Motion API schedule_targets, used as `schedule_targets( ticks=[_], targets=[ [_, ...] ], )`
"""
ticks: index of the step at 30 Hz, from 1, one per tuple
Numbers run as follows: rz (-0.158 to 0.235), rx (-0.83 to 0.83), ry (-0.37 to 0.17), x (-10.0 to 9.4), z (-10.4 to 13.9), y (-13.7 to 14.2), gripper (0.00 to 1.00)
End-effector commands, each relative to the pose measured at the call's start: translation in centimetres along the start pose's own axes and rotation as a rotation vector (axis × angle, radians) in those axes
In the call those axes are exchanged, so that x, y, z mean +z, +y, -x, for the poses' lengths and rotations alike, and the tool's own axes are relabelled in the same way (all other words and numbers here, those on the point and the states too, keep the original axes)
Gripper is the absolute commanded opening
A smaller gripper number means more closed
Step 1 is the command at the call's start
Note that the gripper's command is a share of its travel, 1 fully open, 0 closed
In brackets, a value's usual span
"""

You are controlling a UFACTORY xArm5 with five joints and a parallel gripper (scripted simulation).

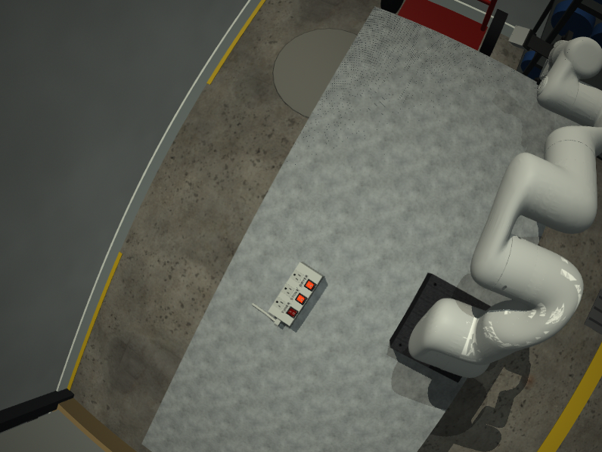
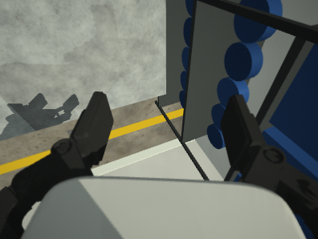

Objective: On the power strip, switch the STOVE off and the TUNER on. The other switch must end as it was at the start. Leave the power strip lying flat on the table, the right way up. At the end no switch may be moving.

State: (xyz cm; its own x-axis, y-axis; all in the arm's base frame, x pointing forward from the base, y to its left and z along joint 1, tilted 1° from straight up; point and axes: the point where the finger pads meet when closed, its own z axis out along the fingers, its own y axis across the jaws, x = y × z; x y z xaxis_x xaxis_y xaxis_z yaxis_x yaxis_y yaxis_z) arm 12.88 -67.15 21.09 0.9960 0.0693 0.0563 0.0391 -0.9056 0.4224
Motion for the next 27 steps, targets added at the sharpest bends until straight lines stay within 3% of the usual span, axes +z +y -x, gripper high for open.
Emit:
schedule_targets(
  ticks=[1, 19, 22, 24, 25, 26, 27],
  targets=[
    [0.005, 0.0, 0.001, -0.2, 0.0, 0.2, 1.0],
    [0.005, 0.0, 0.002, -0.2, -0.2, 0.2, 1.0],
    [0.009, -0.007, 0.014, 0.0, -2.0, -0.5, 1.0],
    [0.014, -0.018, 0.036, 0.3, -5.0, -1.6, 1.0],
    [0.014, -0.018, 0.036, 0.3, -5.0, -1.6, 1.0],
    [0.018, -0.026, 0.051, 0.5, -7.1, -2.4, 1.0],
    [0.018, -0.026, 0.051, 0.5, -7.1, -2.4, 1.0]
  ],
)
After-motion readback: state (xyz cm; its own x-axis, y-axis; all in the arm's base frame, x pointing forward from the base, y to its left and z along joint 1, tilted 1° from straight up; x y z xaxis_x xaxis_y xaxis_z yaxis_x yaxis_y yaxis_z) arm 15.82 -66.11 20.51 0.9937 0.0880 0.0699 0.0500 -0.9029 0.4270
